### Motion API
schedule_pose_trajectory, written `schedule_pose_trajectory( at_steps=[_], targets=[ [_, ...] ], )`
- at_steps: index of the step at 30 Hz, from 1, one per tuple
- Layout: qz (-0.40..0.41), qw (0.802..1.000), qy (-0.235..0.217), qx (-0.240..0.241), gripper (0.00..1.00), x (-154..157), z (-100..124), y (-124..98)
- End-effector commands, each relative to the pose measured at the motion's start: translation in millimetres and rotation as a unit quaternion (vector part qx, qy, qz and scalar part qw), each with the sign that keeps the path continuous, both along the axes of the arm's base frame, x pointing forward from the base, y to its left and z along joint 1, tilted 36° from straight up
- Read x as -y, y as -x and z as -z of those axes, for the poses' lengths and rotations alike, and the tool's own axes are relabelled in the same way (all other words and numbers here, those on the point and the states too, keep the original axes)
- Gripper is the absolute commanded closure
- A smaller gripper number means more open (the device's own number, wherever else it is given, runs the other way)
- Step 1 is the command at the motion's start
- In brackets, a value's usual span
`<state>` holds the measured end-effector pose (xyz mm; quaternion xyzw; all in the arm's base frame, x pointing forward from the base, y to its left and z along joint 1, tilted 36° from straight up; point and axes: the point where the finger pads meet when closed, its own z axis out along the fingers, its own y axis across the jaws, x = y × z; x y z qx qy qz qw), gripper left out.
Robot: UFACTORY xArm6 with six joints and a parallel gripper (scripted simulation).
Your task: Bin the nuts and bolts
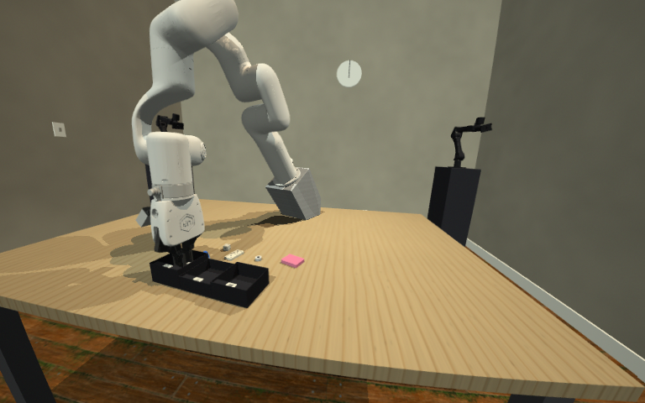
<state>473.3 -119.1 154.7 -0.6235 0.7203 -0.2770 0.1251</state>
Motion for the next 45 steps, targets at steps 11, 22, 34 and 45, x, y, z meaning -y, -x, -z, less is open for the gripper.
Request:
schedule_pose_trajectory(
  at_steps=[11,22,34,45],
  targets=[
    [0.001,1.0,0.003,0.003,0.71,0.2,-0.5,-1.4],
    [0.001,1.0,0.002,0.003,0.71,0.2,-0.5,-1.4],
    [0.001,1.0,0.003,0.003,0.71,-1.9,-6.9,2.8],
    [0.001,1.0,0.003,0.003,0.71,-5.5,-18.8,10.6]
  ],
)
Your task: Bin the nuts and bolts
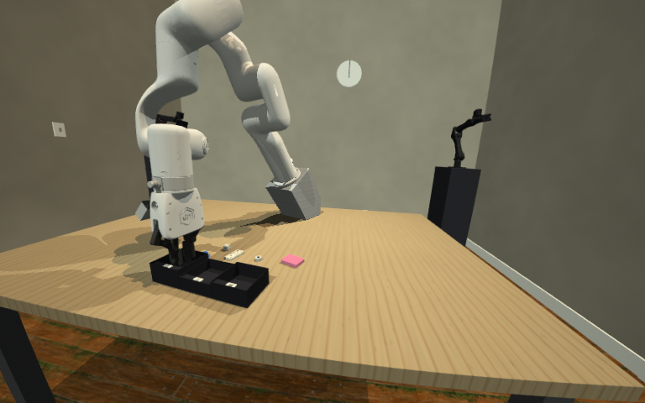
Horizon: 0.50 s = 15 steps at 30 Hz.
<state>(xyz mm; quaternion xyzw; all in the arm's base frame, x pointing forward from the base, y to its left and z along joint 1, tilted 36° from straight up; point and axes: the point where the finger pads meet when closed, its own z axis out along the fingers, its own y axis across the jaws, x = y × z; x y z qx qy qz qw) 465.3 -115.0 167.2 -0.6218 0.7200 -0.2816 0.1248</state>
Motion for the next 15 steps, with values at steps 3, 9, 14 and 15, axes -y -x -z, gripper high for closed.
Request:
schedule_pose_trajectory(
  at_steps=[3,9,14,15],
  targets=[
    [-0.001,1.0,-0.001,0.0,0.71,-2.4,-9.5,4.7],
    [-0.001,1.0,-0.001,0.0,0.71,-5.5,-19.9,11.4],
    [-0.001,1.0,-0.001,0.0,0.71,-8.5,-29.7,17.7],
    [-0.001,1.0,-0.001,0.0,0.71,-8.5,-29.7,17.7]
  ],
)
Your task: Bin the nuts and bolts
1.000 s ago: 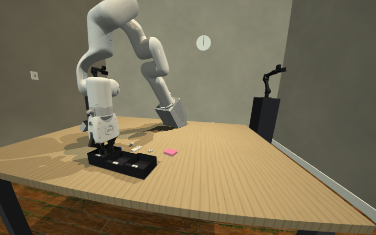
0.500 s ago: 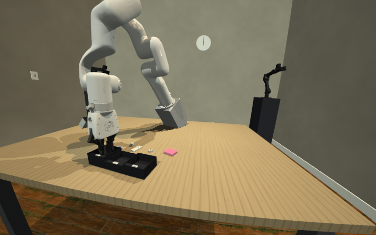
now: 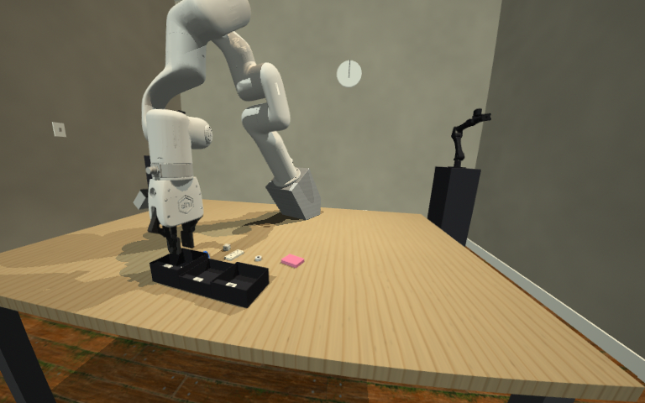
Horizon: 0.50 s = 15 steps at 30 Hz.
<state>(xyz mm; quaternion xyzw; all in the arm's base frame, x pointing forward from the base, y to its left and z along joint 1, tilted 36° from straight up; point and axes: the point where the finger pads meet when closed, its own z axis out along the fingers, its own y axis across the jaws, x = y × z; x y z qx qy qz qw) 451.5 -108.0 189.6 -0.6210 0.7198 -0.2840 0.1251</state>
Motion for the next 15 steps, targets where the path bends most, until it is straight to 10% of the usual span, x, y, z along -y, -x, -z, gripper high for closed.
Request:
schedule_pose_trajectory(
  at_steps=[1,15],
  targets=[
    [-0.001,1.0,-0.002,-0.002,0.71,-1.6,-7.3,4.0],
    [-0.025,1.0,0.013,-0.009,0.7,-33.0,13.8,21.7]
  ],
)
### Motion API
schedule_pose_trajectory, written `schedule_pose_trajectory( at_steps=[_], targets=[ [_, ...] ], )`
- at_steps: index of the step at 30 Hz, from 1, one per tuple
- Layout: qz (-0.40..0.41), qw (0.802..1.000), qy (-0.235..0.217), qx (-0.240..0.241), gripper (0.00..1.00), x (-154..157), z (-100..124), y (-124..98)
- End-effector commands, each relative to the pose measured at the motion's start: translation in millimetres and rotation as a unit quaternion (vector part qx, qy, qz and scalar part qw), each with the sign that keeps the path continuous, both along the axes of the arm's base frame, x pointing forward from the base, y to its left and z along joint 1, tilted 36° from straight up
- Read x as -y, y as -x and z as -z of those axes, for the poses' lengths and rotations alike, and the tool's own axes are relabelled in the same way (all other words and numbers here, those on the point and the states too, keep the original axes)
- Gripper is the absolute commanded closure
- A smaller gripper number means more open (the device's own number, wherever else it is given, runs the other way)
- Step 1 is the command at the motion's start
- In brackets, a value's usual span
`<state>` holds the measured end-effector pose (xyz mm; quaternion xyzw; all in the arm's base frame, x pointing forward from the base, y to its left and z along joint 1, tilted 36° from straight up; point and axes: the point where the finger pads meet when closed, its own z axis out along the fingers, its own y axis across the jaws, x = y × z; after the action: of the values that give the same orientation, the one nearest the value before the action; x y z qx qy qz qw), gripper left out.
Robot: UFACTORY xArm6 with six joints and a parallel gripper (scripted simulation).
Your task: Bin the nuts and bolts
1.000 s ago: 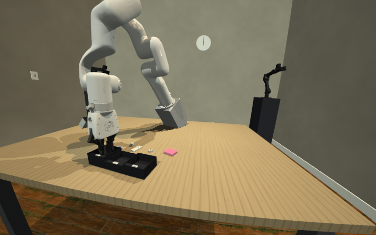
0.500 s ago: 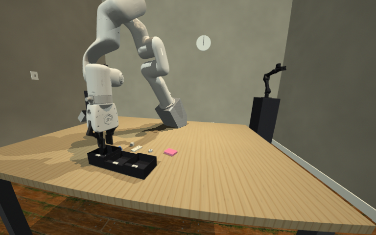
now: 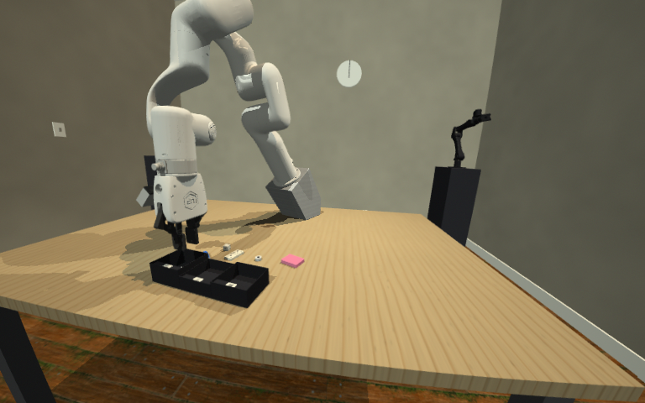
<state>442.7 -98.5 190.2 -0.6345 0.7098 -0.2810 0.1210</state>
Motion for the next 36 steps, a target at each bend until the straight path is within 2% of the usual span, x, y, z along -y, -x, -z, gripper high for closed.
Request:
schedule_pose_trajectory(
  at_steps=[1,20,26,36],
  targets=[
    [-0.01,1.0,0.008,-0.002,0.7,-29.8,18.6,16.4],
    [-0.01,1.0,0.008,-0.002,0.7,-131.0,86.2,72.5],
    [-0.01,1.0,0.008,-0.002,0.7,-137.3,89.9,75.2],
    [-0.01,1.0,0.008,-0.002,0.7,-129.7,85.2,71.6]
  ],
)
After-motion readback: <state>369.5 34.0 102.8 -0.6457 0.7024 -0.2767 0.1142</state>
